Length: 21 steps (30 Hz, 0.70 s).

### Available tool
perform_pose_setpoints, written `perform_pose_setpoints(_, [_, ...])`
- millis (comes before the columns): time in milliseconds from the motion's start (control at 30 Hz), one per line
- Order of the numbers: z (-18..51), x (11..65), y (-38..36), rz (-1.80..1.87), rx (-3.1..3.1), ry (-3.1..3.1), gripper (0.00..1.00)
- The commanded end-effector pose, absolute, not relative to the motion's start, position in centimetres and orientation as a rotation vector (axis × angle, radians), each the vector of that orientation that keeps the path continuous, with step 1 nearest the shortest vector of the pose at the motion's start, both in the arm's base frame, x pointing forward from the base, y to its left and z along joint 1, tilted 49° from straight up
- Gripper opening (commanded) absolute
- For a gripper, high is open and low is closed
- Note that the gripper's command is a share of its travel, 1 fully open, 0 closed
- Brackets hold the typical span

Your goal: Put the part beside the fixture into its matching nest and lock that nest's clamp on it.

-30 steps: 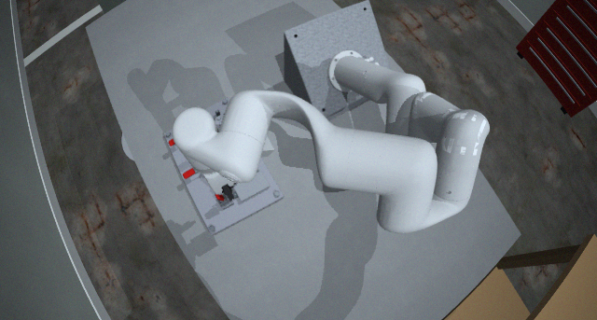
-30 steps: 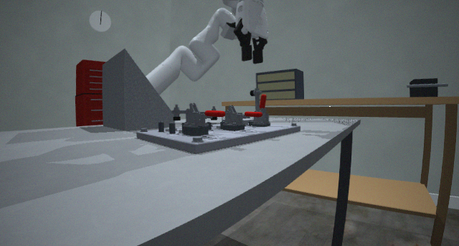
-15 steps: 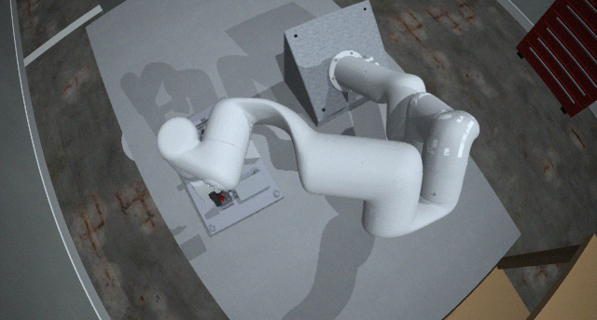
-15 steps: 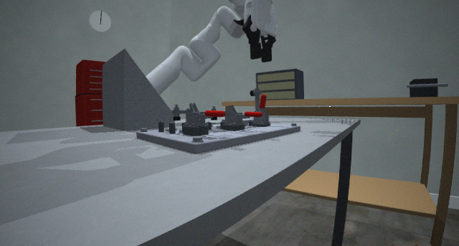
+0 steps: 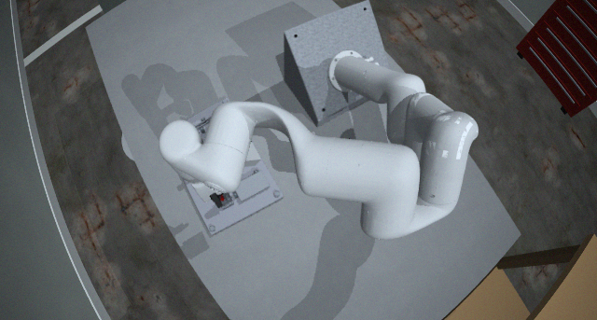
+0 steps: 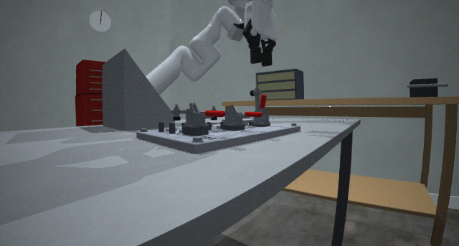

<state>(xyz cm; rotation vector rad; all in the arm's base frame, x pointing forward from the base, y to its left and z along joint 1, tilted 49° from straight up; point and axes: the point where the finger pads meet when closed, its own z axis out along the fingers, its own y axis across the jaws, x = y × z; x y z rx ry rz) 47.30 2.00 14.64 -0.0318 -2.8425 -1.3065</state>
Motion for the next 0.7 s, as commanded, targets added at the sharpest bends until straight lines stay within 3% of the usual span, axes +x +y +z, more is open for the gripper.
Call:
perform_pose_setpoints(0, [14.3,47.4,2.4,-1.306,-0.033,-2.848,0.47])
perform_pose_setpoints(667, [10.0,47.4,7.4,-1.306,-0.033,-2.848,0.47])
